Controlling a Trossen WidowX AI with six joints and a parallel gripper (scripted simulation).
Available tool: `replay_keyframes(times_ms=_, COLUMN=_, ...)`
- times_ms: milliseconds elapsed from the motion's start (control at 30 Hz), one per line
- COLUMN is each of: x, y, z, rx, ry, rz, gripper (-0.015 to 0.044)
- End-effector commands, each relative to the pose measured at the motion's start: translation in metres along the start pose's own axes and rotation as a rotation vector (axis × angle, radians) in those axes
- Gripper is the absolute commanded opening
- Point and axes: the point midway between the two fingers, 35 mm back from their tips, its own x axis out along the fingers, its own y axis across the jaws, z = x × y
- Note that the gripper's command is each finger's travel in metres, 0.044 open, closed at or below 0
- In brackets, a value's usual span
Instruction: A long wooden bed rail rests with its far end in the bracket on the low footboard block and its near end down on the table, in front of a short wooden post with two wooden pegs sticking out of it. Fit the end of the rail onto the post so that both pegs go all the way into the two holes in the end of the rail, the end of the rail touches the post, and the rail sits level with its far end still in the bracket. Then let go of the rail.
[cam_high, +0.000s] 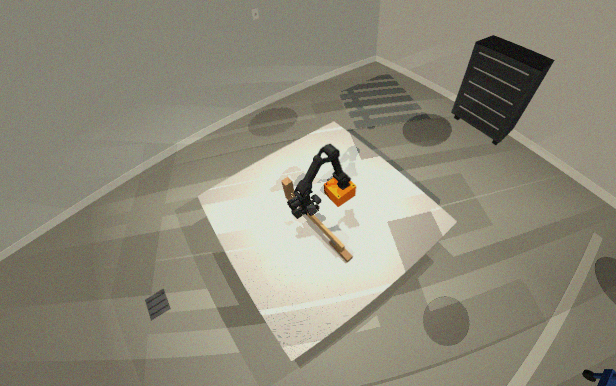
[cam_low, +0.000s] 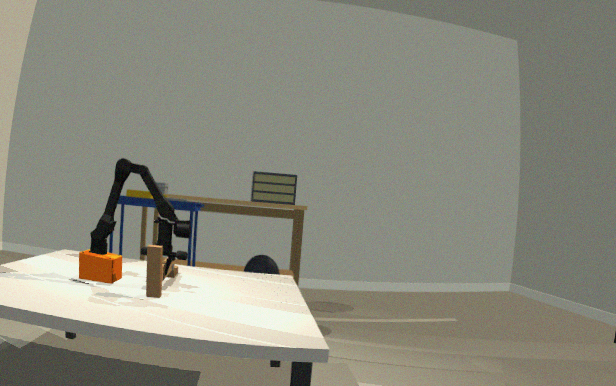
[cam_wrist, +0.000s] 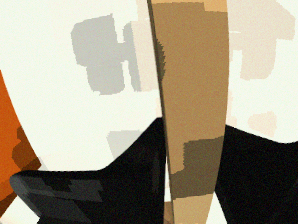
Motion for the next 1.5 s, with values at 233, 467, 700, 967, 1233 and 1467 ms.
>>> replay_keyframes(times_ms=233, x=-0.0021, y=0.0015, z=0.0003, rx=0.003, ry=-0.002, rz=-0.005, gripper=0.0000)
replay_keyframes(times_ms=467, x=-0.0015, y=0.0024, z=0.0003, rx=0.003, ry=-0.002, rz=-0.004, gripper=0.0000)
replay_keyframes(times_ms=700, x=0.0002, y=0.0030, z=0.0003, rx=0.003, ry=-0.002, rz=-0.004, gripper=0.0000)
replay_keyframes(times_ms=967, x=0.0002, y=0.0037, z=0.0003, rx=0.003, ry=-0.002, rz=-0.004, gripper=0.0000)
replay_keyframes(times_ms=1233, x=-0.0013, y=0.0040, z=0.0003, rx=0.003, ry=-0.002, rz=-0.004, gripper=0.0000)
replay_keyframes(times_ms=1467, x=-0.0015, y=0.0041, z=0.0002, rx=0.003, ry=-0.002, rz=-0.004, gripper=0.0000)
